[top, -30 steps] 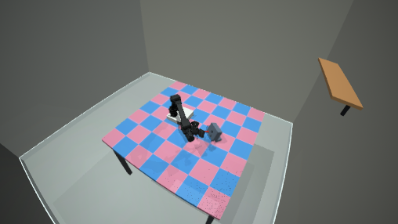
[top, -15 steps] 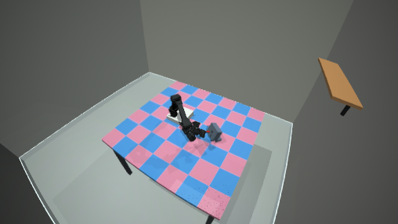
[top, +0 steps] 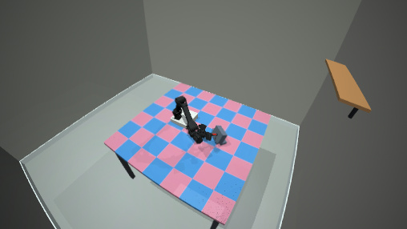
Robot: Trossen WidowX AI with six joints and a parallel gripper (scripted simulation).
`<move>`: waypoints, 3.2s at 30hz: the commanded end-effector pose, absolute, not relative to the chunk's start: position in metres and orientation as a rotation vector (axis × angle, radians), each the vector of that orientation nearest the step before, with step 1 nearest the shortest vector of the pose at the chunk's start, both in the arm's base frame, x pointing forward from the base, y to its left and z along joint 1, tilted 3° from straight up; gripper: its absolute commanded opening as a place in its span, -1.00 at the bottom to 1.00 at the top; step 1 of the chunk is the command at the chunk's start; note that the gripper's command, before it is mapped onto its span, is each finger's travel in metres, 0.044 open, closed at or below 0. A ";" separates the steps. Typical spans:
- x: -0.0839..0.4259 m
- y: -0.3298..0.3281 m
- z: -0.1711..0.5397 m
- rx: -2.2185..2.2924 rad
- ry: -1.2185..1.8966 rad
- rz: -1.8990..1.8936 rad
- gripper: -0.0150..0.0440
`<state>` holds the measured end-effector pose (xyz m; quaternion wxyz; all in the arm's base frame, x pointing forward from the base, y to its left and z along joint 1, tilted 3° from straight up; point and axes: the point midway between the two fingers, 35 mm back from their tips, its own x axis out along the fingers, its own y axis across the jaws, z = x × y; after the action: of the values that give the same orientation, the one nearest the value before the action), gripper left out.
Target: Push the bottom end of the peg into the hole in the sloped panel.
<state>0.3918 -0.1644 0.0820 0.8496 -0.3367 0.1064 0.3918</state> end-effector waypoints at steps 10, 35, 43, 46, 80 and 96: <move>0.391 -0.166 0.083 -0.710 0.225 0.823 -0.49; 0.400 -0.157 0.075 -0.710 0.225 0.822 -0.49; 0.404 -0.154 0.073 -0.710 0.224 0.822 -0.49; 0.405 -0.153 0.072 -0.710 0.224 0.822 -0.49; 0.414 -0.145 0.067 -0.711 0.219 0.824 -0.49; 0.413 -0.146 0.067 -0.712 0.219 0.824 0.84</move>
<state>0.4141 -0.1449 0.0667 0.8502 -0.3366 0.1044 0.3911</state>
